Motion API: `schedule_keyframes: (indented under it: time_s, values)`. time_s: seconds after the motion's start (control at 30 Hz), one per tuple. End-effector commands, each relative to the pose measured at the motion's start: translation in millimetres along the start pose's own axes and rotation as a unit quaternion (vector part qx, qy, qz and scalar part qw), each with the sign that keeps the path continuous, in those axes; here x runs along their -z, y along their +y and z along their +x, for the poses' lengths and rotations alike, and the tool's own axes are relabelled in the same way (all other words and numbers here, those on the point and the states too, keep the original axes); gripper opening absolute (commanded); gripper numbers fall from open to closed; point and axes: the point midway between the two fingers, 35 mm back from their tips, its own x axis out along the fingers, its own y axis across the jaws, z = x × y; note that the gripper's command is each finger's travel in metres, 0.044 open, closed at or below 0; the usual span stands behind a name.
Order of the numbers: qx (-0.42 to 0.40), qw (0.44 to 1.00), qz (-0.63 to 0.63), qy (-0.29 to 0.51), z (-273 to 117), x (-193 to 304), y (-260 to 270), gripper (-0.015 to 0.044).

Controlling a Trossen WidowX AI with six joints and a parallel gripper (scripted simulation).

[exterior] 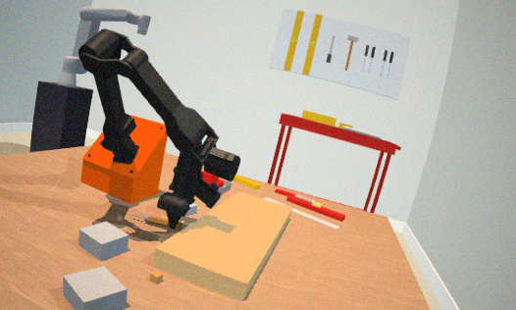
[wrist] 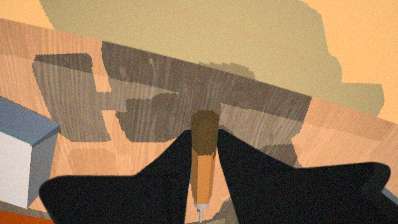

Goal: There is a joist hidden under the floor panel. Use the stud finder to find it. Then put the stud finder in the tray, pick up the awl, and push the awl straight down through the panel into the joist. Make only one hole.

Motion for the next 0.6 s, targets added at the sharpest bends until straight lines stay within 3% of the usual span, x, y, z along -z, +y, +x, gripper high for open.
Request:
schedule_keyframes:
  time_s: [0.0,0.57]
  values:
    - [-0.003,1.000,0.001,-0.007,-17,-4,1,0.0000]
    - [-0.001,1.000,0.001,-0.004,-115,8,0,0.0000]
